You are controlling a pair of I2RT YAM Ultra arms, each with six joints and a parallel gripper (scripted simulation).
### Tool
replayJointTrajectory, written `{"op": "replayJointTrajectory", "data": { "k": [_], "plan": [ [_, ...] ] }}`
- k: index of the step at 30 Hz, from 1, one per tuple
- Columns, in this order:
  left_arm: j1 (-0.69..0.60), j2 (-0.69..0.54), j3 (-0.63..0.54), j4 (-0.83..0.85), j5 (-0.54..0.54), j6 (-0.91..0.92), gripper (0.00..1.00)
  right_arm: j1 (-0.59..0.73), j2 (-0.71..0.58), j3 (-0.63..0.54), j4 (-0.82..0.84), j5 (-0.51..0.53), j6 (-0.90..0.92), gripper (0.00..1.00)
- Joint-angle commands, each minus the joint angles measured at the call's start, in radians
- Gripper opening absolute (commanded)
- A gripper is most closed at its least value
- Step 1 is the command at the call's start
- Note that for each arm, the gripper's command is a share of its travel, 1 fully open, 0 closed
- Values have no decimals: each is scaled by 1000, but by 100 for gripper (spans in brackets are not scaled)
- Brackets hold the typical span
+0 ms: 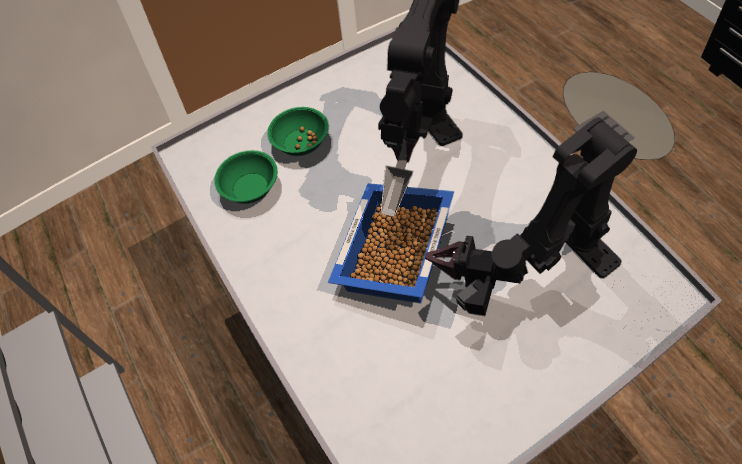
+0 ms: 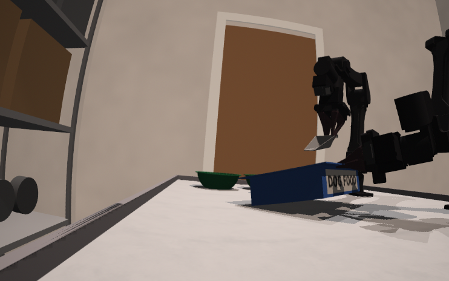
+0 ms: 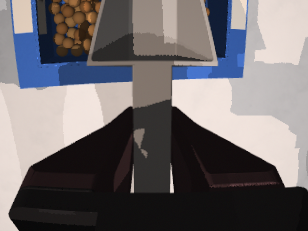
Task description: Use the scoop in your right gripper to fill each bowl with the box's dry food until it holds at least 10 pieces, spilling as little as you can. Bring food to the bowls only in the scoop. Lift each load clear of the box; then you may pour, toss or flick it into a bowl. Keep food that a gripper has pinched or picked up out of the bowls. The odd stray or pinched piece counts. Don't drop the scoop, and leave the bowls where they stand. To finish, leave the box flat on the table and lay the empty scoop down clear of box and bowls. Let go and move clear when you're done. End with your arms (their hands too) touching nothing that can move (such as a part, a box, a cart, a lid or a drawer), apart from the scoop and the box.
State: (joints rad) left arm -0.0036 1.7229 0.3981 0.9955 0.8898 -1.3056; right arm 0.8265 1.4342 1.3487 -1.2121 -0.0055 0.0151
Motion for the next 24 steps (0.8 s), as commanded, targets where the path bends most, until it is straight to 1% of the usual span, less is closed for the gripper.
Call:
{"op": "replayJointTrajectory", "data": {
  "k": [1,7,8,15,16,18,19,24],
  "plan": [
    [10,-42,40,42,9,16,0,8,-39,45,26,1,4,0],
    [10,-42,40,42,9,16,0,8,-39,45,26,1,4,0],
    [-17,-56,47,-48,-11,27,0,8,-39,45,26,1,4,0],
    [-29,-105,70,-172,-34,59,0,8,-39,45,26,1,4,0],
    [-29,-107,71,-131,-24,53,0,8,-39,45,26,1,4,0],
    [-29,-107,71,-131,-24,53,0,8,-39,45,26,1,4,0],
    [-33,-119,80,-204,-39,68,0,8,-39,45,26,1,4,0],
    [-44,-154,106,-286,-56,88,0,8,-39,45,26,1,4,0]
  ]
}}
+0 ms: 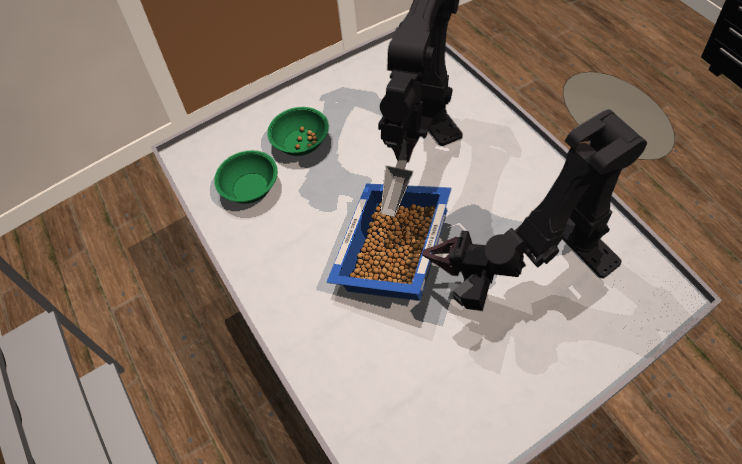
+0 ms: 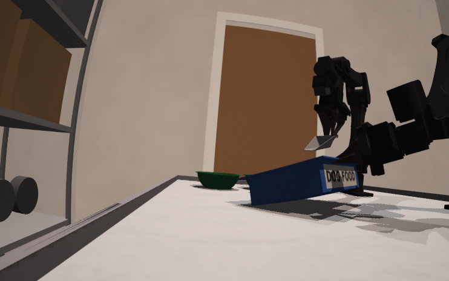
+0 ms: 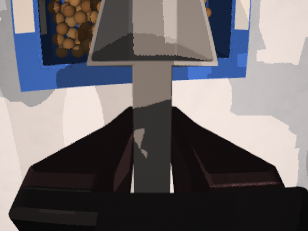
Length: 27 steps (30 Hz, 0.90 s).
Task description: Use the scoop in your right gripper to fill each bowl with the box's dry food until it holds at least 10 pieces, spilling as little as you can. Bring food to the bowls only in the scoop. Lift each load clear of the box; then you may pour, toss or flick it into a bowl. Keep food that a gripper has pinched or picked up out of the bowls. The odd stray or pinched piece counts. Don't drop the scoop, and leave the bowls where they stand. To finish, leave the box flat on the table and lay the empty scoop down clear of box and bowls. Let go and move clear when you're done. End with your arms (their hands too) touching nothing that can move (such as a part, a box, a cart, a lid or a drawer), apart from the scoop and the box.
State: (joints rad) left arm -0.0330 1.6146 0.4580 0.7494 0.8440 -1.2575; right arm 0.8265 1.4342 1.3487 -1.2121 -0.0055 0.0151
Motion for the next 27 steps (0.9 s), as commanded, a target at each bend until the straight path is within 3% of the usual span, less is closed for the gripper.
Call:
{"op": "replayJointTrajectory", "data": {
  "k": [1,7,12,14,23,27],
  "plan": [
    [-17,-51,52,-55,-13,44,0,8,-39,45,26,1,4,0],
    [-29,-81,81,-140,-33,66,0,8,-39,45,26,1,4,0],
    [-16,-80,76,-74,-13,53,0,8,-39,45,26,1,4,0],
    [-35,-89,89,-165,-39,65,0,8,-39,45,26,1,4,0],
    [-55,-123,140,-295,-73,94,0,8,-39,45,26,1,4,0],
    [-42,-128,137,-222,-49,82,0,8,-39,45,26,1,4,0]
  ]
}}
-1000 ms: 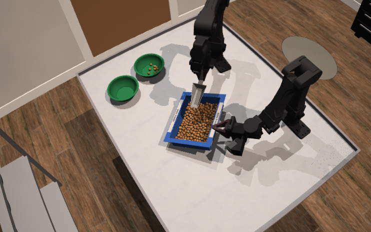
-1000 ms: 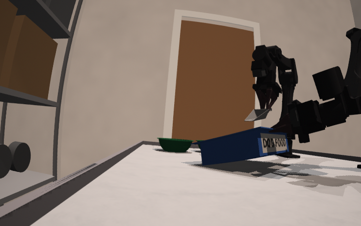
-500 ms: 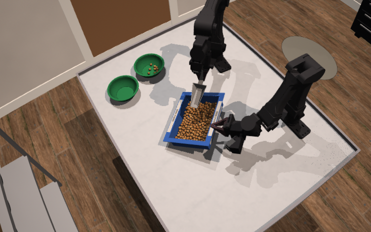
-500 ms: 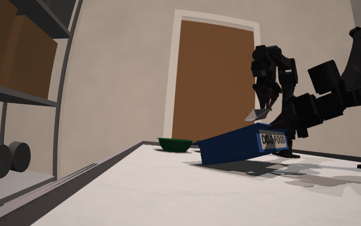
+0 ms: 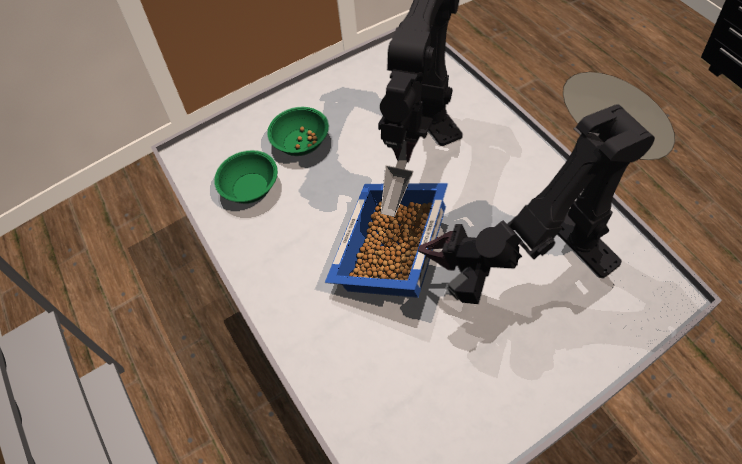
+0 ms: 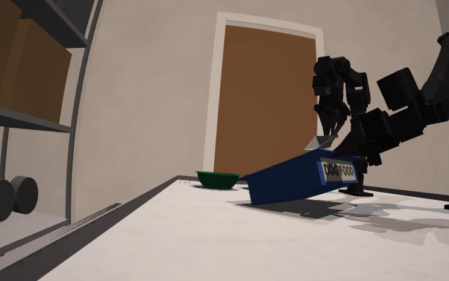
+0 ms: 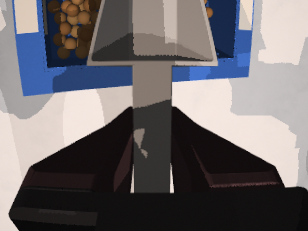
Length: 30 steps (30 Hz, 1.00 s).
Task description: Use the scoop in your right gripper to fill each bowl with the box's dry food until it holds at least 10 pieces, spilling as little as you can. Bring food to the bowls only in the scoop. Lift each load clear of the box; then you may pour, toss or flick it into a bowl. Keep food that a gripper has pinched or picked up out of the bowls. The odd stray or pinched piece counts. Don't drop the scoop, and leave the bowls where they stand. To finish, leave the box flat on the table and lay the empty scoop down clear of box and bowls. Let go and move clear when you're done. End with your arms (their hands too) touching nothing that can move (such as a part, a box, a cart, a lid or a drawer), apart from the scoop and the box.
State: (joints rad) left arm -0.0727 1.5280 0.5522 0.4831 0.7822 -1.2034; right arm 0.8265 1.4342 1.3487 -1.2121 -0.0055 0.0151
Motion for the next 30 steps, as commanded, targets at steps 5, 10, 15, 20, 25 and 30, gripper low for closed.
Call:
{"op": "replayJointTrajectory", "data": {
  "k": [5,10,15,20,25,30],
  "plan": [
    [-3,-46,45,45,13,28,0,8,-39,45,26,1,4,0],
    [-3,-46,45,45,13,28,0,8,-39,45,26,1,4,0],
    [-3,-46,45,45,13,28,0,8,-39,45,26,1,4,0],
    [-3,-46,45,45,13,28,0,8,-39,45,26,1,4,0],
    [-3,-46,45,45,13,28,0,26,-12,81,-67,10,24,0],
    [-3,-46,45,45,13,28,0,43,20,136,-118,15,38,0]
  ]
}}
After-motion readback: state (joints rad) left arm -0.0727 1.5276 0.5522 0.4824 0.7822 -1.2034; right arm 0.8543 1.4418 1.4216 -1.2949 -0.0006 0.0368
